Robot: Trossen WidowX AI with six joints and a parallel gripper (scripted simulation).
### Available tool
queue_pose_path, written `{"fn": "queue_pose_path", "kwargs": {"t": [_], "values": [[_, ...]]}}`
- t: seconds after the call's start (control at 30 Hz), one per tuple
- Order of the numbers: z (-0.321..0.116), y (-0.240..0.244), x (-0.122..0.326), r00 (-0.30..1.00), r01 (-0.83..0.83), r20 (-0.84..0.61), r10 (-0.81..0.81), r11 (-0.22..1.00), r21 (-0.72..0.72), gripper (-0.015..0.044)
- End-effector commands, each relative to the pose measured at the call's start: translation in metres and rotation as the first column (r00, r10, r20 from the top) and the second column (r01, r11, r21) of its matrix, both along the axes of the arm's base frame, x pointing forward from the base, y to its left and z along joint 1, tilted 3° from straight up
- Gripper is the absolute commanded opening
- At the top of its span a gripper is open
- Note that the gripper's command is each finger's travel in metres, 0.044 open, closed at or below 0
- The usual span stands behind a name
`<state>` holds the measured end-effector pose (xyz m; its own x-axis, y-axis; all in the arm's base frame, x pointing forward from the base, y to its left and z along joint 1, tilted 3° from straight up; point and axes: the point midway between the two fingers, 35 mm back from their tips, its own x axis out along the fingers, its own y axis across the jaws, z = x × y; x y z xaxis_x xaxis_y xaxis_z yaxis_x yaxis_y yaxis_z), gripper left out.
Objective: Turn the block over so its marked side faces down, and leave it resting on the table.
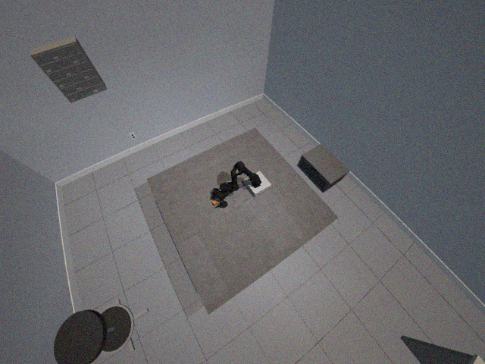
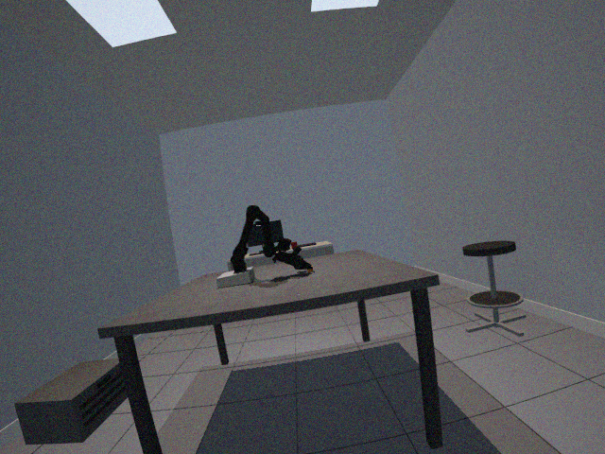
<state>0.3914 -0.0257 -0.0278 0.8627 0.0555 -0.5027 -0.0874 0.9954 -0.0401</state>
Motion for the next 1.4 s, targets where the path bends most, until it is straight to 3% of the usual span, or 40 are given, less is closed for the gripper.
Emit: {"fn": "queue_pose_path", "kwargs": {"t": [0.0,0.3,0.53,0.73,1.27,1.37], "values": [[0.0,0.001,0.0,1.0,-0.001,0.001,0.001,1.0,0.008,0.044],[0.0,0.0,0.002,1.0,0.001,-0.024,-0.001,1.0,0.007,0.044],[0.022,-0.001,0.011,0.959,0.014,-0.283,-0.017,1.0,-0.013,0.044],[0.067,0.001,-0.012,0.87,0.008,-0.492,-0.027,0.999,-0.04,0.044],[0.073,0.001,-0.016,0.854,0.007,-0.519,-0.029,0.999,-0.044,0.044],[0.075,0.001,-0.007,0.816,0.008,-0.577,-0.033,0.999,-0.047,0.044]]}}
